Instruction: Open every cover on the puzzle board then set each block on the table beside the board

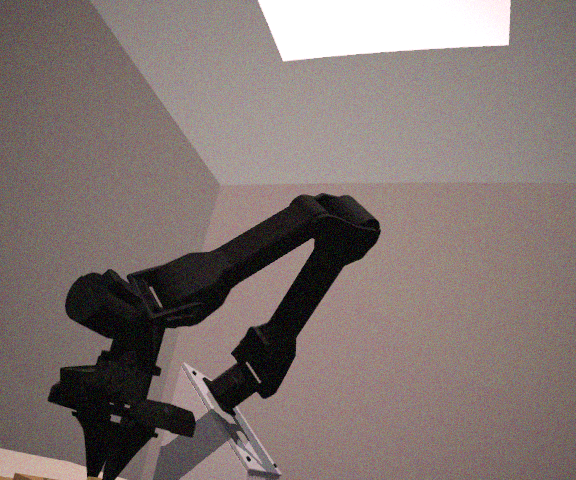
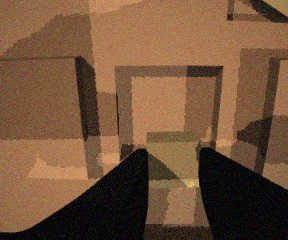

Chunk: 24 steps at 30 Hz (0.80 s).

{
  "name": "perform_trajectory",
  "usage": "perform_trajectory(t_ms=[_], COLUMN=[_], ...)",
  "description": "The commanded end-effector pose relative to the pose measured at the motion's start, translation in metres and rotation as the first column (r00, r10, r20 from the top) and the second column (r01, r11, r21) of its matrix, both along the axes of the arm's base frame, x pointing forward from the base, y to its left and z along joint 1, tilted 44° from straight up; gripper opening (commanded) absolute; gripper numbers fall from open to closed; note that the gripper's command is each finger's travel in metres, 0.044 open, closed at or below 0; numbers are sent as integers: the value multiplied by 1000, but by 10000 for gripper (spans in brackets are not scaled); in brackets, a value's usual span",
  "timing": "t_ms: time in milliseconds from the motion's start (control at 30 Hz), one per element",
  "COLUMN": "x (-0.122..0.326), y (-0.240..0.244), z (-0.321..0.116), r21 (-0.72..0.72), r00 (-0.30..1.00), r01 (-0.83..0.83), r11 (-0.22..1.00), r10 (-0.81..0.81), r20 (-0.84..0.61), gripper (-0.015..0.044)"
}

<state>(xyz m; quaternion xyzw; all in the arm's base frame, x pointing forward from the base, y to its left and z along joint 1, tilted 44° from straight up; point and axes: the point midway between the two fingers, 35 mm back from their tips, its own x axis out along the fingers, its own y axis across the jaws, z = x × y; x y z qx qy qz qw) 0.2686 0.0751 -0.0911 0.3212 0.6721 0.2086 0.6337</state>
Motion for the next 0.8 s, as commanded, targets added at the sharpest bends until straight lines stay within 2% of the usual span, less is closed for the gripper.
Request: perform_trajectory(t_ms=[0, 767], x=[1, 1], y=[-5, -41], z=[5, 41], r21=[-3, -5], r00=[1000, 1000], r01=[-2, -2], r11=[1000, 1000], r10=[2, 2], r20=[6, 7], gripper=[80, 80])
